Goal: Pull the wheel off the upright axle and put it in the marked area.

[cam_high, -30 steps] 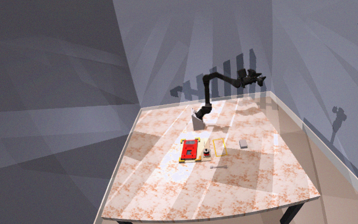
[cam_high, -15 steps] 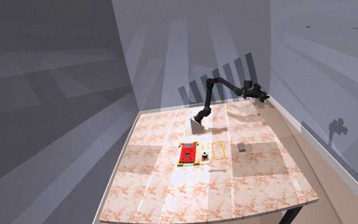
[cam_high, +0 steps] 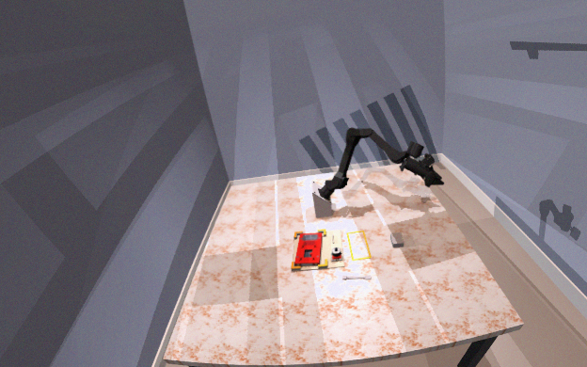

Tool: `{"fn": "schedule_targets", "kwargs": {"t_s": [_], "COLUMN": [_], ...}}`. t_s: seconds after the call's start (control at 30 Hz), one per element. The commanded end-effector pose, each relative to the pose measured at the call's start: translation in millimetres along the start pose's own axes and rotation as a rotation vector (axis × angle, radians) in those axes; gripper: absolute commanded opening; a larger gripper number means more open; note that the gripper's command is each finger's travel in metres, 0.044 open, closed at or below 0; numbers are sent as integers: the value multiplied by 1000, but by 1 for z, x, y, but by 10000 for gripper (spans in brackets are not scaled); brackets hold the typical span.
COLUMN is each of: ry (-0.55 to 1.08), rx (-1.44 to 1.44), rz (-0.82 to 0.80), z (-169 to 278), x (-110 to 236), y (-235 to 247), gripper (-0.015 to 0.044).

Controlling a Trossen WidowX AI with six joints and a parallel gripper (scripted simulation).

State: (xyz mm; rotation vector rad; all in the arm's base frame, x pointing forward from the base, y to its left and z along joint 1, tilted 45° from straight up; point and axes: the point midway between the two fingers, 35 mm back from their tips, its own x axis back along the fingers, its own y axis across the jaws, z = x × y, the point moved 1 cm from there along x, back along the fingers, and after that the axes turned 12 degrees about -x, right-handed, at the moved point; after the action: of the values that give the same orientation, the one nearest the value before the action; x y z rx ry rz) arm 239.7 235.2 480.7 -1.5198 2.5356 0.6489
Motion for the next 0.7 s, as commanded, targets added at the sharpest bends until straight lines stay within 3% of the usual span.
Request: {"fn": "schedule_targets", "kwargs": {"t_s": [0.0, 0.4, 0.67], "ry": [30, 256, 429], "rx": [2, -65, -125], "rz": [34, 267, 446], "z": [5, 58, 98], "x": [-1, 3, 29], "y": [-15, -116, -191], "gripper": [300, 300, 300]}}
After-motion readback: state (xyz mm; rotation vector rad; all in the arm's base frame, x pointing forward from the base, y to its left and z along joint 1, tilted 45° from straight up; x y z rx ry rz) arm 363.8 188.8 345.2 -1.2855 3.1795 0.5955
